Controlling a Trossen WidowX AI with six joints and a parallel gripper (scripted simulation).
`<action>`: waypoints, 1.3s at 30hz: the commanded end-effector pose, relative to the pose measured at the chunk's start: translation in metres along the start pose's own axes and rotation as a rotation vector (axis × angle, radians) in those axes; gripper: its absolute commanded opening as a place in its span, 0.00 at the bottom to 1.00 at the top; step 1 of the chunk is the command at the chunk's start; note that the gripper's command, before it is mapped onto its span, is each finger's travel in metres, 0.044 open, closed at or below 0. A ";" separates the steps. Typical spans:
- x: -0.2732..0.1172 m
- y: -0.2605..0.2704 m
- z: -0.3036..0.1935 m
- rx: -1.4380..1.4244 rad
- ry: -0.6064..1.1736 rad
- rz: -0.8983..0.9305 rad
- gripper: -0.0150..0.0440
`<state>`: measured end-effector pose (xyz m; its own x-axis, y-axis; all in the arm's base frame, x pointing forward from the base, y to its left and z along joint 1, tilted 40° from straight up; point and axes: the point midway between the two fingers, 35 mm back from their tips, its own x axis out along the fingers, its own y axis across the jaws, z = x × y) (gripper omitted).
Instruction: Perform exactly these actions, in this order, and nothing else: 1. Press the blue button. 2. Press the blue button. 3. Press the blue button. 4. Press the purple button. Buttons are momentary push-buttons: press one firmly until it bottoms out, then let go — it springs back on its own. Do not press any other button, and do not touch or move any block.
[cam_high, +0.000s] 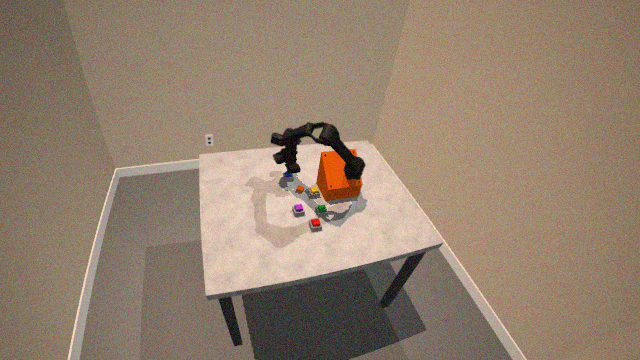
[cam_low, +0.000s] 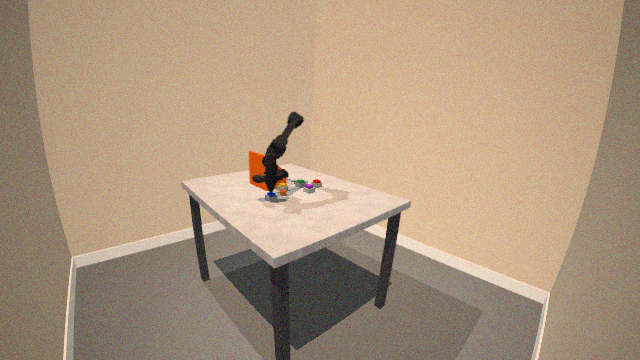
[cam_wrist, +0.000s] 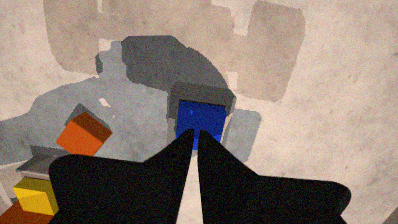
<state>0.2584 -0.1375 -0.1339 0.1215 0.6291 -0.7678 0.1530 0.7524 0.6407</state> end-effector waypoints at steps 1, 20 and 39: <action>-0.023 -0.002 0.001 -0.004 -0.010 -0.009 0.29; 0.000 -0.002 0.002 -0.004 -0.010 -0.009 0.29; 0.012 -0.002 0.002 -0.004 -0.010 -0.008 0.29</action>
<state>0.2615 -0.1339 -0.1439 0.1306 0.6160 -0.7769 0.1453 0.7632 0.6296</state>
